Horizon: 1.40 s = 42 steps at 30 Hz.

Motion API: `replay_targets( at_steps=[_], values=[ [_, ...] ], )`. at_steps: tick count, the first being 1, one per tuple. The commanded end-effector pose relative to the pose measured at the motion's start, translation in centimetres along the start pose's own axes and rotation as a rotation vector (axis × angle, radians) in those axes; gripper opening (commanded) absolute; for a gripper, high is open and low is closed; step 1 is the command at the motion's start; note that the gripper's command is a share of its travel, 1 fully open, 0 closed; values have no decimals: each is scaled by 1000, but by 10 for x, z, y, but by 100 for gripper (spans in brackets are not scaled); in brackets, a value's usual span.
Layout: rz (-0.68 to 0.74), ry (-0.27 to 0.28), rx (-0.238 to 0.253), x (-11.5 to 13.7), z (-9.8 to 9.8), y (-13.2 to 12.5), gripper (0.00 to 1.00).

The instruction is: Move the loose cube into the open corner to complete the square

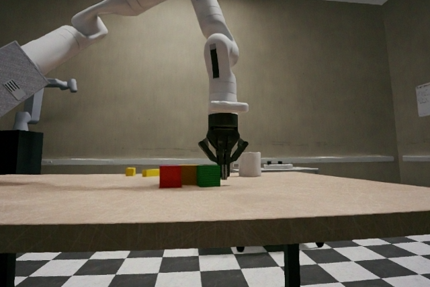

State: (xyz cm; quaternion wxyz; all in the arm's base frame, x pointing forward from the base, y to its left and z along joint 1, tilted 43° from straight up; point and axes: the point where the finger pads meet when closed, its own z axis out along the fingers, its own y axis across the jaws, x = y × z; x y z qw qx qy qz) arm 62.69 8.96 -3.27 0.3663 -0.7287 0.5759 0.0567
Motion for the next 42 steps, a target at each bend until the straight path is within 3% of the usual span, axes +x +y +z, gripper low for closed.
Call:
replay_targets(
  at_steps=[1, 42],
  values=[
    [2, 1, 0, 1, -1, 2, 10],
    [2, 1, 0, 1, -1, 24, 10]
  ],
)
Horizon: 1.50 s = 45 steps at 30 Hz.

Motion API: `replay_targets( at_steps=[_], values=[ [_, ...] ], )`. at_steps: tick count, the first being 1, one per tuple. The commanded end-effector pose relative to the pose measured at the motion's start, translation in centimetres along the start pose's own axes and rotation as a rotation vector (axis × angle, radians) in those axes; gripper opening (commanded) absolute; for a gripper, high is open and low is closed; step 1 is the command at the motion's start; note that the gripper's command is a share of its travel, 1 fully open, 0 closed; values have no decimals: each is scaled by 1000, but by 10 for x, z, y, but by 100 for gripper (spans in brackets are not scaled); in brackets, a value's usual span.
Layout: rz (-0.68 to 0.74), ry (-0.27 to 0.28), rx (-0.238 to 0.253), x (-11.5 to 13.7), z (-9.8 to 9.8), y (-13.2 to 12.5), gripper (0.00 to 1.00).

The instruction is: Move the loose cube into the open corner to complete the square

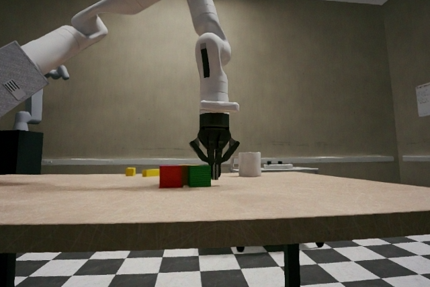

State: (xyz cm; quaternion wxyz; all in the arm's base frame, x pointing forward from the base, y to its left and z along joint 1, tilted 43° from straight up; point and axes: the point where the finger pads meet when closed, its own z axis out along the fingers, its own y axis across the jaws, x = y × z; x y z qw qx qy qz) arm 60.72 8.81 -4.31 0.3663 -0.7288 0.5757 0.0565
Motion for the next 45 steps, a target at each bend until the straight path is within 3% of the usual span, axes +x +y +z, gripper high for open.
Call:
replay_targets(
  at_steps=[1, 45],
  values=[
    [2, 1, 0, 1, -1, 2, 10],
    [2, 1, 0, 1, -1, 13, 10]
  ],
)
